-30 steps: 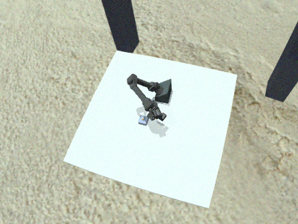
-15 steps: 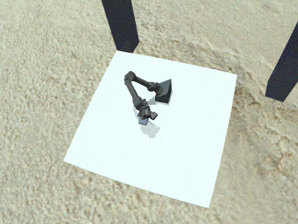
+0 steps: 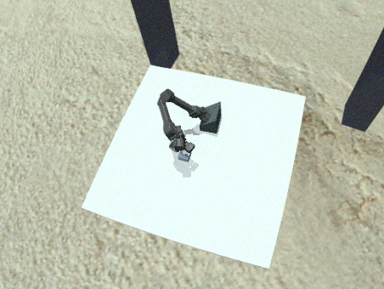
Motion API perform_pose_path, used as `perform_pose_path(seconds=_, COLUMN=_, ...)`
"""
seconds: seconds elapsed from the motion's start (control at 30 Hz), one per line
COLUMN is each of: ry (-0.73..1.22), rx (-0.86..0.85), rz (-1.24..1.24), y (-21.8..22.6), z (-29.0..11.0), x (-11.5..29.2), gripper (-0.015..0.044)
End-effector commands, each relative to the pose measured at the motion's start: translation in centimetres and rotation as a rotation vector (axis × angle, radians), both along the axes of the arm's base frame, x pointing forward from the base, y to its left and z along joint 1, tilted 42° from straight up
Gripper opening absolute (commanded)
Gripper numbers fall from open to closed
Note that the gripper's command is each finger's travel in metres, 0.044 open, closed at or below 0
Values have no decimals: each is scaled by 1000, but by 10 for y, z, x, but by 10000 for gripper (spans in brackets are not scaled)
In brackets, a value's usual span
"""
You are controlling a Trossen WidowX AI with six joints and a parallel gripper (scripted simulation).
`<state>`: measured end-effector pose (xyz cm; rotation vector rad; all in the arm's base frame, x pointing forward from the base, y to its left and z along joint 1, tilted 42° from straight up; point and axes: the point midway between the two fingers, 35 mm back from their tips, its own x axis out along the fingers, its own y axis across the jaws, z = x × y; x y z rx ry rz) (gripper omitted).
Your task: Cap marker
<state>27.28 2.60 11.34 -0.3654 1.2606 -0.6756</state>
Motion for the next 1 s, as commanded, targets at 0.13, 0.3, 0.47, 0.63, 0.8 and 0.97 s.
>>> perform_pose_path(seconds=0.13, ry=-1, rx=-3, rz=1, y=-5, z=-3, x=1, gripper=0)
perform_pose_path(seconds=0.3, ry=-1, rx=-3, rz=1, y=-9, z=-9, x=3, gripper=0)
perform_pose_path(seconds=0.47, ry=-1, rx=-2, rz=2, y=-14, z=-15, x=4, gripper=0)
perform_pose_path(seconds=0.63, ry=-1, rx=-2, rz=2, y=-20, z=-21, x=6, gripper=0)
perform_pose_path(seconds=0.8, ry=-1, rx=-3, rz=2, y=-25, z=-27, x=7, gripper=0)
perform_pose_path(seconds=0.97, ry=-1, rx=-3, rz=2, y=-31, z=-33, x=8, gripper=0)
